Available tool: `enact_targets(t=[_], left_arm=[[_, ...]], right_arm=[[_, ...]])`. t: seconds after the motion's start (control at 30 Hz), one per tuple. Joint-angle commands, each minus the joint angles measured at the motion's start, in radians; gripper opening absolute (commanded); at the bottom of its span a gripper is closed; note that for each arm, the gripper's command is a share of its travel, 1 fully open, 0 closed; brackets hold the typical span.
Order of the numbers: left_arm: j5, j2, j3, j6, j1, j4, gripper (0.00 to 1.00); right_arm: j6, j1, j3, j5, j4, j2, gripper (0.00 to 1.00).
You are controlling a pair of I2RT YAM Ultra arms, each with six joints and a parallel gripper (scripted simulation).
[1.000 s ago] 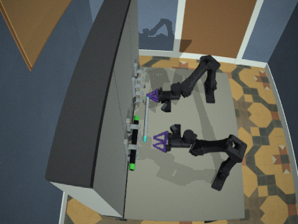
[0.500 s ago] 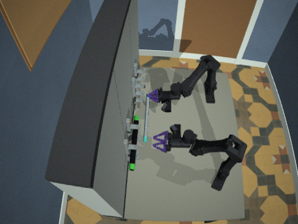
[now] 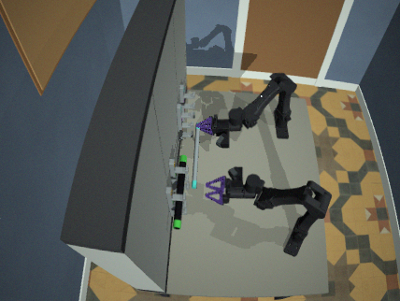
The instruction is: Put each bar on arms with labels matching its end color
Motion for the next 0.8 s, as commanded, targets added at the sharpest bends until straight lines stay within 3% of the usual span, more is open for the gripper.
enact_targets(t=[0.0, 0.77], left_arm=[[0.007, -0.027, -0.017, -0.011, 0.008, 0.012, 1.00], [0.007, -0.027, -0.017, -0.011, 0.008, 0.012, 1.00]], right_arm=[[0.040, -0.029, 0.043, -0.020, 0.067, -0.077, 0.00], [0.040, -0.147, 0.021, -0.136, -0.016, -0.179, 0.00]])
